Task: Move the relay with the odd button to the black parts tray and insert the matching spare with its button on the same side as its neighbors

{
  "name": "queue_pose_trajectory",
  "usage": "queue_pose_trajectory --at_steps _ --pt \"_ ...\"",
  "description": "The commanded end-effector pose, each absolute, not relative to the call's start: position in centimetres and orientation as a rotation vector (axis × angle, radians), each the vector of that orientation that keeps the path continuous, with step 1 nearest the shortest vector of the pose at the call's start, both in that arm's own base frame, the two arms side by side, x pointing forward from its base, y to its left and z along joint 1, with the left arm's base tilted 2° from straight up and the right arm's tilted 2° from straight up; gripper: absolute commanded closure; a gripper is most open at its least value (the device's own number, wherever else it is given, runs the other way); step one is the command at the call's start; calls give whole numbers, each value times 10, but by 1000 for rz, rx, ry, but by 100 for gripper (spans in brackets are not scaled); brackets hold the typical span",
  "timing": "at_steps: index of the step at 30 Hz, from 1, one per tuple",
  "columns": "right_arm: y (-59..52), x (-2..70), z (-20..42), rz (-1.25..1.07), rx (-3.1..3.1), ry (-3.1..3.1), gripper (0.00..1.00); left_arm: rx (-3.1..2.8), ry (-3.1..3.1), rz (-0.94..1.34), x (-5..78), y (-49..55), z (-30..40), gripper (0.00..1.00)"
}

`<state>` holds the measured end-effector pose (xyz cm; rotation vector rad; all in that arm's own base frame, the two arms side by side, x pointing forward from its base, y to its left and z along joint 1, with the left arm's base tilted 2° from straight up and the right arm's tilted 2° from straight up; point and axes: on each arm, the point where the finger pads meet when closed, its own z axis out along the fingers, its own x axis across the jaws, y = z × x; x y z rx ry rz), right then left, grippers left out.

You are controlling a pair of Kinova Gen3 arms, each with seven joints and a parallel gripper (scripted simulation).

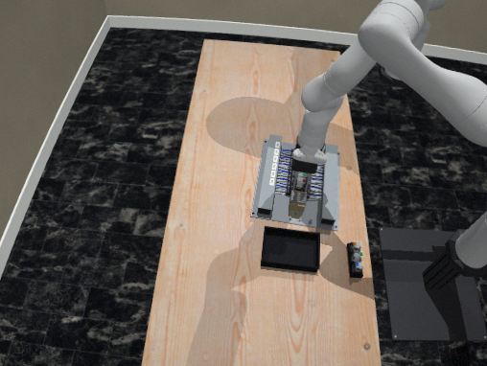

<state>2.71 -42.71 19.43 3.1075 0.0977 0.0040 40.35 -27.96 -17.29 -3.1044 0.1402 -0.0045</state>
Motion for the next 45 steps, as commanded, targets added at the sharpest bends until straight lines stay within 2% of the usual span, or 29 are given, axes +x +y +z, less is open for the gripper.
queue_pose_trajectory --at_steps 1,45 --pt "-428 27 195 5 3106 98 0 -3106 140 -13 404 -280 -172 100" --pt "-428 27 195 5 3106 98 0 -3107 141 -70 403 -280 -172 100"
